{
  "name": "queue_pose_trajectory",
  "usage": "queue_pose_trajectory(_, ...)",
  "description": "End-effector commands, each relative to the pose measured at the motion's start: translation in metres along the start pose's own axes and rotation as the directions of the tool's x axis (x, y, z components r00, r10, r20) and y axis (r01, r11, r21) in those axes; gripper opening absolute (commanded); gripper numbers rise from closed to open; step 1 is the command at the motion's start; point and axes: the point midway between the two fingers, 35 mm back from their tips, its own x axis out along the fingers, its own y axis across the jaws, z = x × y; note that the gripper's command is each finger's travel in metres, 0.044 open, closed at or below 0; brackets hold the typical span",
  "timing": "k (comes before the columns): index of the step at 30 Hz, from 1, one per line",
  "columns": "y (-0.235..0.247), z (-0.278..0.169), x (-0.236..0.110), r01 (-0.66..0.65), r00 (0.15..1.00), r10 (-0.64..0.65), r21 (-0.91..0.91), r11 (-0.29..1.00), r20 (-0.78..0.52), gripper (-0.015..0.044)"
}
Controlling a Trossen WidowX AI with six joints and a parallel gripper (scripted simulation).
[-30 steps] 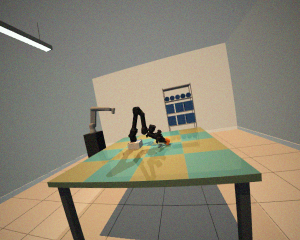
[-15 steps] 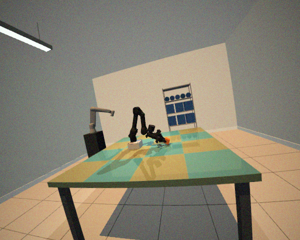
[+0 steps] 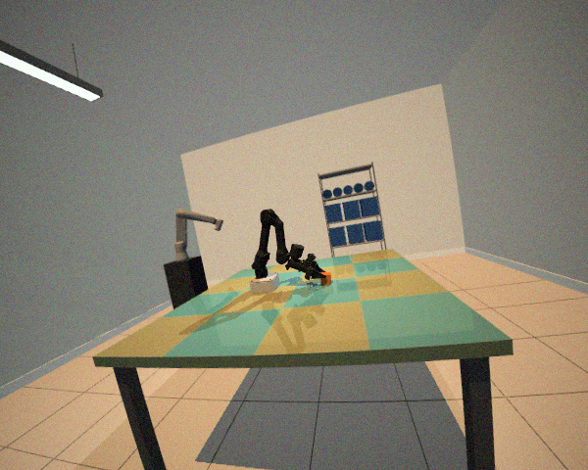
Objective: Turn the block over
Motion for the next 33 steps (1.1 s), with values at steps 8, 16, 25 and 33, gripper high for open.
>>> queue_pose_trajectory(8, 0.0005, 0.0, -0.0002, -0.003, 1.0, 0.003, 0.003, 1.0, 0.001, 0.044)
queue_pose_trajectory(16, 0.0005, 0.0, -0.0002, -0.003, 1.0, 0.003, 0.003, 1.0, 0.001, 0.044)
queue_pose_trajectory(25, 0.0005, 0.0, -0.0002, -0.003, 1.0, 0.003, 0.003, 1.0, 0.001, 0.044)
queue_pose_trajectory(33, 0.0005, 0.0, -0.0002, -0.003, 1.0, 0.003, 0.003, 1.0, 0.001, 0.044)
